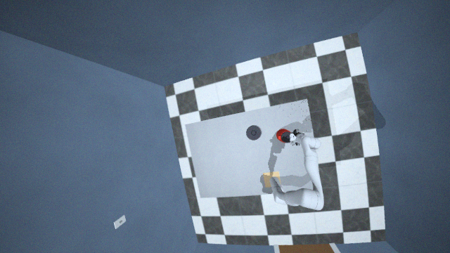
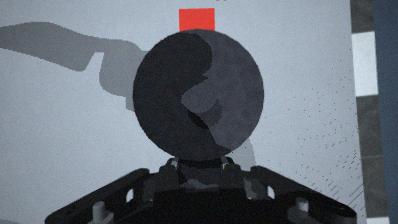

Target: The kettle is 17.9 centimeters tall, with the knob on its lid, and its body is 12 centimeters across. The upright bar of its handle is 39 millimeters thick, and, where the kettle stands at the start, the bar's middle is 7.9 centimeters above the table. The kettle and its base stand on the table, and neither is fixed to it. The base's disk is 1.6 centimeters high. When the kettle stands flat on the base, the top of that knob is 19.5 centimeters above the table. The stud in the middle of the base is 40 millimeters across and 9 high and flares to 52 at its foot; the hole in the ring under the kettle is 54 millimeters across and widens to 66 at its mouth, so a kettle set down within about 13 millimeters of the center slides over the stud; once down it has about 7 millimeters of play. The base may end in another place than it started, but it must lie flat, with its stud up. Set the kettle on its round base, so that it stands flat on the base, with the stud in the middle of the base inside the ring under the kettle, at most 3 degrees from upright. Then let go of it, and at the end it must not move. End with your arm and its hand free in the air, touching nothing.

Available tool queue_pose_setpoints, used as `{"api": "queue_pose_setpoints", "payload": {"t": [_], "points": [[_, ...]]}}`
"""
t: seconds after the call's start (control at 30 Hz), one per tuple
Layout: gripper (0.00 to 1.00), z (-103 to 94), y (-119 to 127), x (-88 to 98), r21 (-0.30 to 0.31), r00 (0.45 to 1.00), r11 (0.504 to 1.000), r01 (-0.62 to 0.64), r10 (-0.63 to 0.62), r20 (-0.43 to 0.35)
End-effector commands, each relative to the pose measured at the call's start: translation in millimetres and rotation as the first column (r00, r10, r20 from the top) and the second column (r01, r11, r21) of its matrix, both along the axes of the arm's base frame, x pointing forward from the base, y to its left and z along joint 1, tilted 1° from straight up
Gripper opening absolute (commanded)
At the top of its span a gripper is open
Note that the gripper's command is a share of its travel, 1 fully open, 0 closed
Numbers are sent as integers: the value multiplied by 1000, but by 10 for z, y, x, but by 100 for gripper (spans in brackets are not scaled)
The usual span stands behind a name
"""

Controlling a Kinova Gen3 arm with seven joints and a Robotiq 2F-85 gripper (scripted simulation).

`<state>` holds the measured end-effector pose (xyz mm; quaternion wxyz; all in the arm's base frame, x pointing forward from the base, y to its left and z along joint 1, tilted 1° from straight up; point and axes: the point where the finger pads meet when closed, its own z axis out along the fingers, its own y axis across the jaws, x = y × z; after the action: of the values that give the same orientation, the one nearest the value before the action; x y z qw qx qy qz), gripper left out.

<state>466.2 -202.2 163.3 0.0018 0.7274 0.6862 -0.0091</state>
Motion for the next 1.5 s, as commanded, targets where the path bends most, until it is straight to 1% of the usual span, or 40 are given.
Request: {"api": "queue_pose_setpoints", "payload": {"t": [0.0, 0.37, 1.47], "points": [[0, 60, -4, 14, -2, 1000, 1000, 0, 0, 6], [0, 153, -2, 14, -2, 1000, 1000, 0, 0, 6], [0, 157, -2, 14, -2, 1000, 1000, 0, 0, 6]]}}
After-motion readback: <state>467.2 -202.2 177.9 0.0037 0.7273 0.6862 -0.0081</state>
